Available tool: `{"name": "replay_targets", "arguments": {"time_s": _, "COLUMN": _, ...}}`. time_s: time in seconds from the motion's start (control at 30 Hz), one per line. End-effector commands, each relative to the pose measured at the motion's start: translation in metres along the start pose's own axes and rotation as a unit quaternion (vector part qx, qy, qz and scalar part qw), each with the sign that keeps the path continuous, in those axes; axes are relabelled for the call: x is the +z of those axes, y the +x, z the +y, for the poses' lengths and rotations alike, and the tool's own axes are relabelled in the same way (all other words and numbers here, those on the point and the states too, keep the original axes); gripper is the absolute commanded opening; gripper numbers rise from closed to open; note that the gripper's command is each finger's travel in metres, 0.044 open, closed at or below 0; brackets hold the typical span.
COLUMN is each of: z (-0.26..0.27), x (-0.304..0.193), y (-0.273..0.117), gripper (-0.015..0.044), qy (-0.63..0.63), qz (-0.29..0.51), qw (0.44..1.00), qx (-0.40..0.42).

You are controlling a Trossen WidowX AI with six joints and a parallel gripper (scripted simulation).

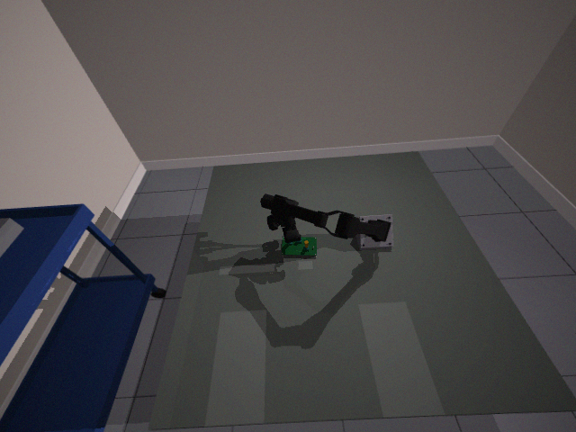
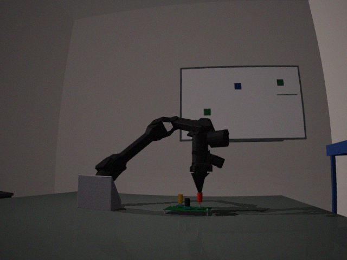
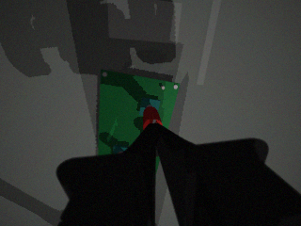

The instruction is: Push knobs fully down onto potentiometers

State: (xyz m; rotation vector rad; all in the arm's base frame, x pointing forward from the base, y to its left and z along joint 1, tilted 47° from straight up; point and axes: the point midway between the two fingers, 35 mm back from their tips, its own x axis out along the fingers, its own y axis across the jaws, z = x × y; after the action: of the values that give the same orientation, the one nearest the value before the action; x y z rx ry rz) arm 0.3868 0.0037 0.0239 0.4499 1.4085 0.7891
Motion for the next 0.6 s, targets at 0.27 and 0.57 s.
{"name": "replay_targets", "arguments": {"time_s": 0.27, "z": 0.0006, "x": 0.0004, "y": -0.0002, "gripper": 0.0000, "qy": 0.001, "qz": -0.002, "qw": 1.000, "qx": 0.002}}
{"name": "replay_targets", "arguments": {"time_s": 0.57, "z": 0.0006, "x": 0.0004, "y": 0.0038, "gripper": 0.0000, "qy": 0.001, "qz": -0.002, "qw": 1.000, "qx": 0.002}}
